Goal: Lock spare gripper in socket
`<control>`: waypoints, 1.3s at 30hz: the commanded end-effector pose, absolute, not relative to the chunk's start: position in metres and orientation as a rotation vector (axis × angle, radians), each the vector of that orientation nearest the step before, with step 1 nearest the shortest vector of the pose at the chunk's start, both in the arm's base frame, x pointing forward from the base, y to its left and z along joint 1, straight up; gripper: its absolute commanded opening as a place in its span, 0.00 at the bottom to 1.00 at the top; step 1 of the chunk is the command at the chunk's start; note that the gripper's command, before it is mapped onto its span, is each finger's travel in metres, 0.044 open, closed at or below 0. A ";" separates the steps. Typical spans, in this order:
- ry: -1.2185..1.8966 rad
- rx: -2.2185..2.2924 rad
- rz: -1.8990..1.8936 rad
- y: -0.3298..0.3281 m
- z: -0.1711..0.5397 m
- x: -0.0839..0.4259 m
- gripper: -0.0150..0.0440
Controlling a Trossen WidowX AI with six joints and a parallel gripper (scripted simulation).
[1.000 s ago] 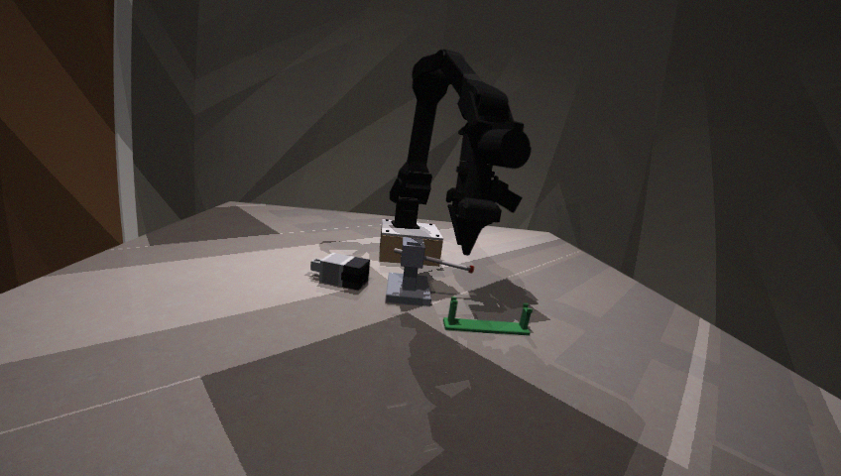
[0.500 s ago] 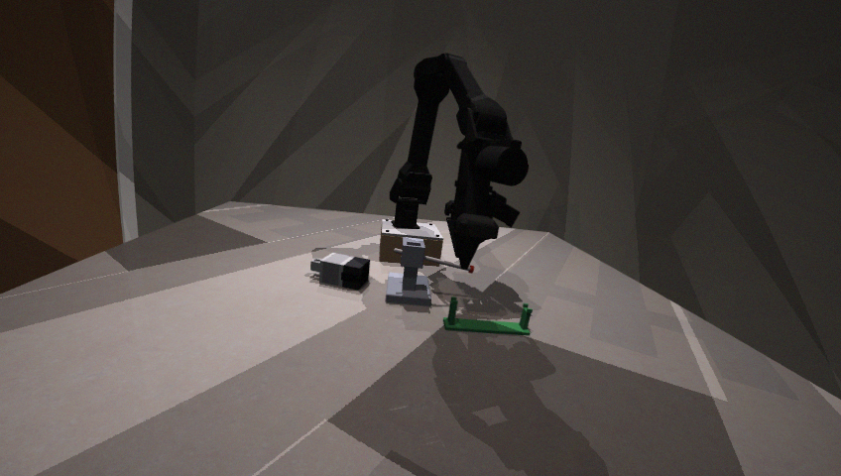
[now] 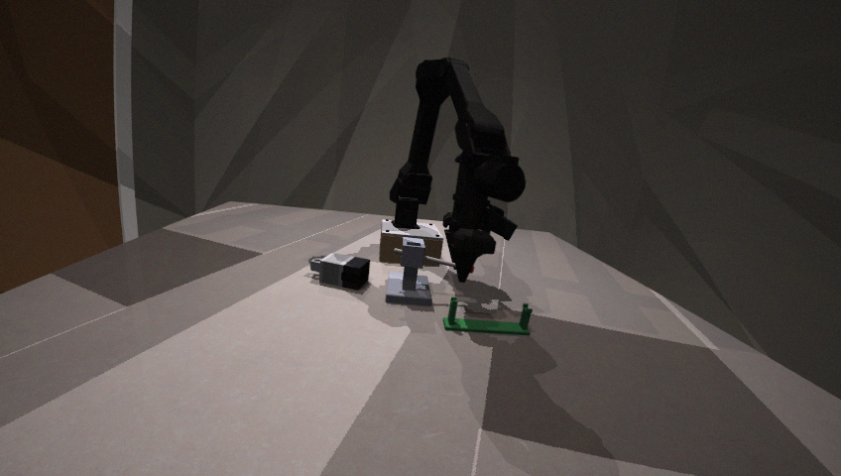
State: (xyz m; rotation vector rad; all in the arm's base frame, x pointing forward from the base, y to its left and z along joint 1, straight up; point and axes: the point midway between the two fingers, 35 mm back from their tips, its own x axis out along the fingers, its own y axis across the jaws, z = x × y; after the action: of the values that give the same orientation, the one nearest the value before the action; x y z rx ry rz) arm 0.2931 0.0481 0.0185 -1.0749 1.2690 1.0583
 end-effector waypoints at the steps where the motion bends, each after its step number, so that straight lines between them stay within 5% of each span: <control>1: 1.273 -1.074 1.058 0.048 0.010 0.293 0.76; 8: 1.273 -1.074 1.058 0.048 0.009 0.293 0.76; 20: 1.273 -1.074 1.058 0.048 0.009 0.293 0.25; 39: 1.176 -0.986 1.106 0.052 0.017 0.293 0.25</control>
State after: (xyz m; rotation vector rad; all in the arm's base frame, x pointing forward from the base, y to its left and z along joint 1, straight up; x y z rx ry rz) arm 0.2924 0.0489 0.0124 -1.0226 1.2287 1.0832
